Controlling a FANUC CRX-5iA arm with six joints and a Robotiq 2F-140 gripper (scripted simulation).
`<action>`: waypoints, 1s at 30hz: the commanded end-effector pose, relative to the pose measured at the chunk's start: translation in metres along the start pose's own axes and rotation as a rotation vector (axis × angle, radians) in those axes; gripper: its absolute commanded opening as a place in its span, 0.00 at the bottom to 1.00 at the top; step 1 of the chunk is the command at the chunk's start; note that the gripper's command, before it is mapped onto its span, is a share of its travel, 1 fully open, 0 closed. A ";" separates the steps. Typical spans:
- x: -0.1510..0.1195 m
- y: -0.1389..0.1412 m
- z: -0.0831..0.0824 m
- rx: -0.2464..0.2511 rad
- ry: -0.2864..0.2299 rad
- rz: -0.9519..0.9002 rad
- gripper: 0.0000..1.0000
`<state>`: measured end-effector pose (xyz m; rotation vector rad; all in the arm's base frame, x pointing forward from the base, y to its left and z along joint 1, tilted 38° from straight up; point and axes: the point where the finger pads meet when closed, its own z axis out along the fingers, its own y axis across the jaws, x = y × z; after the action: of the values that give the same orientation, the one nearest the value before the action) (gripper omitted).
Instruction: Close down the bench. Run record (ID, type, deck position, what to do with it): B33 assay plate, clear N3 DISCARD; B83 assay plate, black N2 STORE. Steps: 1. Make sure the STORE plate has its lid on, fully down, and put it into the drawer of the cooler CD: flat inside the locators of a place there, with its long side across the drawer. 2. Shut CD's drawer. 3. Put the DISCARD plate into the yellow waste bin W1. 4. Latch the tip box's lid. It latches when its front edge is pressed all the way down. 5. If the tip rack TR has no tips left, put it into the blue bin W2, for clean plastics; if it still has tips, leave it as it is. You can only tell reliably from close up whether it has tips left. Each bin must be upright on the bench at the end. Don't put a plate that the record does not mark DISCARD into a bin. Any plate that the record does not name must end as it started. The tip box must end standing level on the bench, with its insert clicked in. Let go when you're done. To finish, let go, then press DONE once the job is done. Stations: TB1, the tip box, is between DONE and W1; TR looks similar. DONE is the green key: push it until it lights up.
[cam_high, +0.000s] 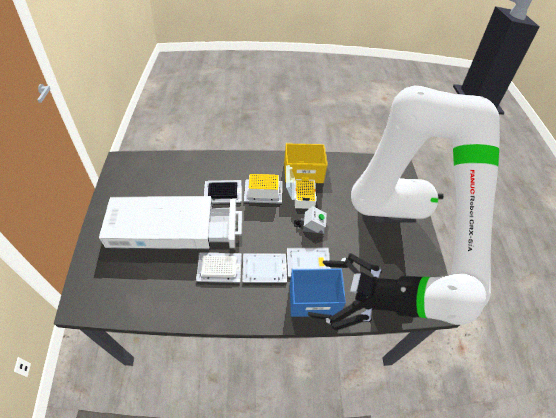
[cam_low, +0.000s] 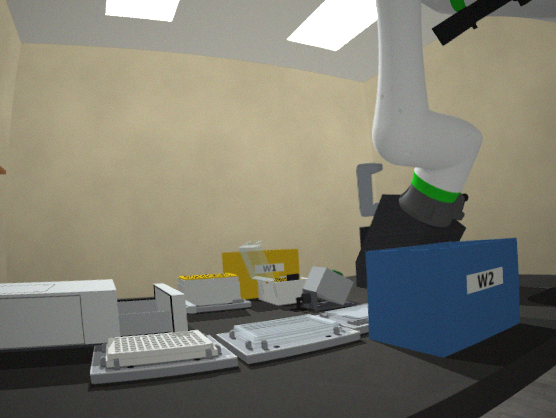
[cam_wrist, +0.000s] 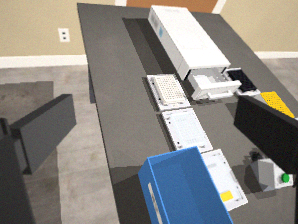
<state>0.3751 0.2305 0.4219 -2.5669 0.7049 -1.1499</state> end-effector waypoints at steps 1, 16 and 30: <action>0.001 0.007 0.007 -0.051 -0.015 -0.037 0.10; -0.001 0.043 0.045 -0.192 -0.082 -0.140 0.10; -0.006 0.084 0.080 -0.300 -0.168 -0.218 0.10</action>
<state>0.4008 0.1702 0.3405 -2.9866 0.6194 -0.9540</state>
